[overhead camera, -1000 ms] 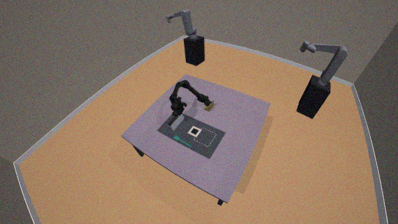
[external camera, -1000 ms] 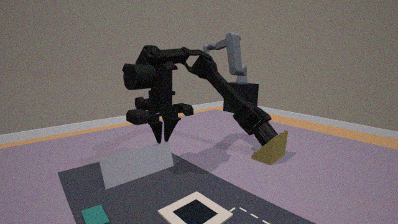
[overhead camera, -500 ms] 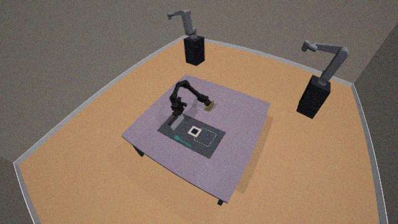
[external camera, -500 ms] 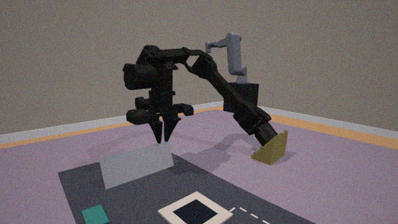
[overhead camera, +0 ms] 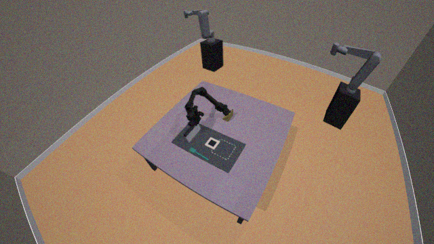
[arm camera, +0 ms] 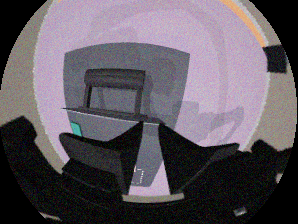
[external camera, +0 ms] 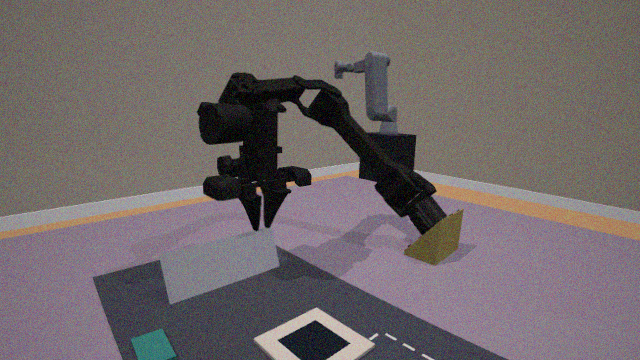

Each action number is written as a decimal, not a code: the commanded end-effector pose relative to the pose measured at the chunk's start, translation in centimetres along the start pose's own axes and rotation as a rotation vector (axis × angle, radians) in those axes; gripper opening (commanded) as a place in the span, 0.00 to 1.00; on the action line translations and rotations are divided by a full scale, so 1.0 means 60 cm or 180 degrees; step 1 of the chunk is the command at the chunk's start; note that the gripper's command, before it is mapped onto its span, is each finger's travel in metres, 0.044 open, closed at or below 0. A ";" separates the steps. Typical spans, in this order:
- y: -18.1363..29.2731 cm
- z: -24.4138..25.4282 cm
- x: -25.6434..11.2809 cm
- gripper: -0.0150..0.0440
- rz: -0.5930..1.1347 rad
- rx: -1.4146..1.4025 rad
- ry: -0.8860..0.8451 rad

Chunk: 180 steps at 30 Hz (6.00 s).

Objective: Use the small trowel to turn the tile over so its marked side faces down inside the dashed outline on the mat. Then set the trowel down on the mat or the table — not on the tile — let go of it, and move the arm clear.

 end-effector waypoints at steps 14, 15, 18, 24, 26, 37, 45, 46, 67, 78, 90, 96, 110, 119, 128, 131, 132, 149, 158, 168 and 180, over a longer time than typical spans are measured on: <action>0.000 0.001 0.004 0.42 0.0004 0.0008 0.0008; 0.000 0.001 0.004 0.42 0.0004 0.0008 0.0008; 0.000 0.001 0.004 0.42 0.0004 0.0008 0.0008; 0.000 0.001 0.004 0.42 0.0004 0.0008 0.0008; 0.000 0.001 0.004 0.42 0.0004 0.0008 0.0008; 0.000 0.001 0.004 0.42 0.0004 0.0008 0.0008; 0.000 0.001 0.004 0.42 0.0004 0.0008 0.0008; 0.000 0.001 0.004 0.42 0.0004 0.0008 0.0008; 0.047 -0.008 -0.001 0.42 0.0007 0.0007 0.0010; 0.075 -0.014 0.004 0.42 0.0008 0.0007 0.0010; 0.115 -0.021 0.026 0.42 0.0012 0.0006 0.0009; 0.108 -0.020 0.007 0.42 0.0029 -0.0005 0.0003; 0.101 -0.021 -0.027 0.42 0.0004 0.0007 0.0009; 0.101 -0.020 -0.026 0.42 -0.0004 0.0001 -0.0001; 0.101 -0.020 -0.026 0.32 -0.0004 0.0001 -0.0001; 0.101 -0.020 -0.026 0.29 -0.0004 0.0001 -0.0001; 0.101 -0.020 -0.026 0.28 -0.0004 0.0001 -0.0001; 0.101 -0.020 -0.026 0.42 -0.0004 0.0001 -0.0001; 0.101 -0.020 -0.026 0.42 -0.0005 0.0002 0.0000; 0.101 -0.020 -0.025 0.42 -0.0005 0.0002 0.0000; 0.100 -0.020 -0.025 0.31 -0.0005 0.0002 0.0001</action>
Point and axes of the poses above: the point midway between the two fingers, 35 mm back from their tips, its own x axis out along the fingers, its own z axis across the jaws, y = z × x, the point moved 7 cm from there along -x, back along the fingers, and after that the axes turned 11 degrees about x, right-handed, at the moved point
